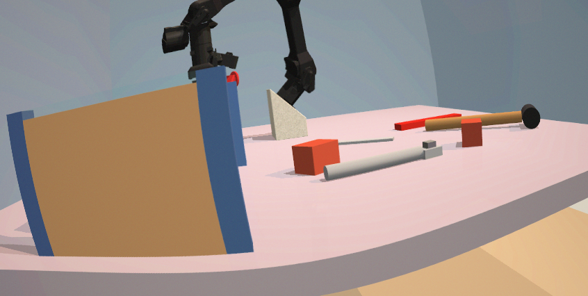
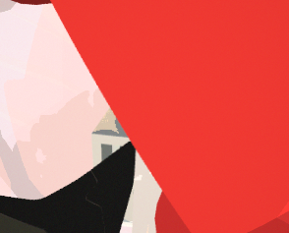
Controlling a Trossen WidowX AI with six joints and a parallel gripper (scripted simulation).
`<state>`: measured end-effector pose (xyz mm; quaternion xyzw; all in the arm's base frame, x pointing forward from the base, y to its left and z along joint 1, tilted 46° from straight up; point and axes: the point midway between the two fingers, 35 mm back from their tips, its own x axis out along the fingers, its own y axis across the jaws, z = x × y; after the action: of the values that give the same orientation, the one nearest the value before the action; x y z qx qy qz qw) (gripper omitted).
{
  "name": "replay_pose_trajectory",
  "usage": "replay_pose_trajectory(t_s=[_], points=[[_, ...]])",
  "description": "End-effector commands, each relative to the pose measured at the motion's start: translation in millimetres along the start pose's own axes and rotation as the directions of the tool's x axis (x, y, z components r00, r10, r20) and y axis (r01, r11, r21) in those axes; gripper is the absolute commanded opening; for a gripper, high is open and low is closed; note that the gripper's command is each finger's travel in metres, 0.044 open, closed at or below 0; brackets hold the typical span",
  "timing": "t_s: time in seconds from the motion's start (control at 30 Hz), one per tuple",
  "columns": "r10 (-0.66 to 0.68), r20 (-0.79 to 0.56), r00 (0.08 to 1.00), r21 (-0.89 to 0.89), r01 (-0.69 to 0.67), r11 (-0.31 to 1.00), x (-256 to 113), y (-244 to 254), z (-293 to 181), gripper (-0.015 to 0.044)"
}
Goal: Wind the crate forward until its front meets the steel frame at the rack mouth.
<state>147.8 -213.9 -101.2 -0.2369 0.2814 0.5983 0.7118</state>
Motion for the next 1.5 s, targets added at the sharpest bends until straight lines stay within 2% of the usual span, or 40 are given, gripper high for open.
replay_pose_trajectory(t_s=[0.0, 1.47], points=[[-0.004, -0.001, 1.0, 0.002, 0.004, 1.0, 0.7, -0.7, -0.4, 0.0], [-0.004, -0.001, 1.0, 0.001, 0.005, 1.0, 10.0, -0.7, -0.7, 0.0]])
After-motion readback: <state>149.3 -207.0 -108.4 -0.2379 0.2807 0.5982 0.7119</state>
